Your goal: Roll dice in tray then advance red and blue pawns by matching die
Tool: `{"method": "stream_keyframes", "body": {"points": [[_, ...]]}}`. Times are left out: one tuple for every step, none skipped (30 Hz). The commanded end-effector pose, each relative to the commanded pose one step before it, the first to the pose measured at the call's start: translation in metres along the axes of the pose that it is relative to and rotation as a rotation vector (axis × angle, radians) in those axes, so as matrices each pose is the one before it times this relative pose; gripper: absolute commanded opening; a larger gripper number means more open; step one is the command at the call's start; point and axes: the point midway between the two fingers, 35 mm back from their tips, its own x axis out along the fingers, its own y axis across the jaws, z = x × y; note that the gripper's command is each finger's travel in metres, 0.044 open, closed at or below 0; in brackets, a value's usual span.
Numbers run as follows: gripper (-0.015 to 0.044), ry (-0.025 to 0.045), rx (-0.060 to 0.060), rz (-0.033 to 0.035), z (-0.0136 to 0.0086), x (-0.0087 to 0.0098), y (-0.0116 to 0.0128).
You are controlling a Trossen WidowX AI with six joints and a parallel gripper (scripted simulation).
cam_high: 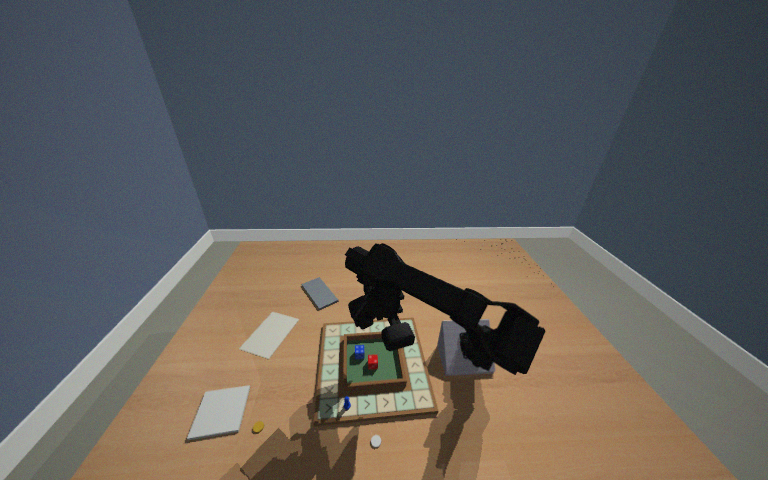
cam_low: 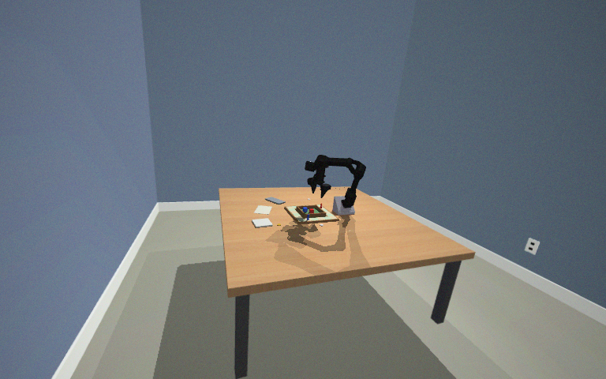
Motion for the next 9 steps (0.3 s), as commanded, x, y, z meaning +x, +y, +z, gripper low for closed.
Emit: {"method": "stream_keyframes", "body": {"points": [[0.0440,0.00905,0.1545,0.02397,-0.04856,-0.01211,-0.00324],[0.0440,-0.00009,0.0452,0.01179,-0.01330,-0.00248,-0.00150],[0.0440,-0.00039,0.0353,0.01077,-0.01043,-0.00165,-0.00099],[0.0440,-0.00516,-0.0964,-0.02552,0.03138,0.00521,0.00387],[0.0440,0.00000,0.0000,0.00000,0.00000,0.00000,0.00000],[0.0440,0.00000,0.0000,0.00000,0.00000,0.00000,0.00000],[0.0440,0.00000,0.0000,0.00000,0.00000,0.00000,0.00000],[0.0440,0.00000,0.0000,0.00000,0.00000,0.00000,0.00000],[0.0440,0.00000,0.0000,0.00000,0.00000,0.00000,0.00000]]}}
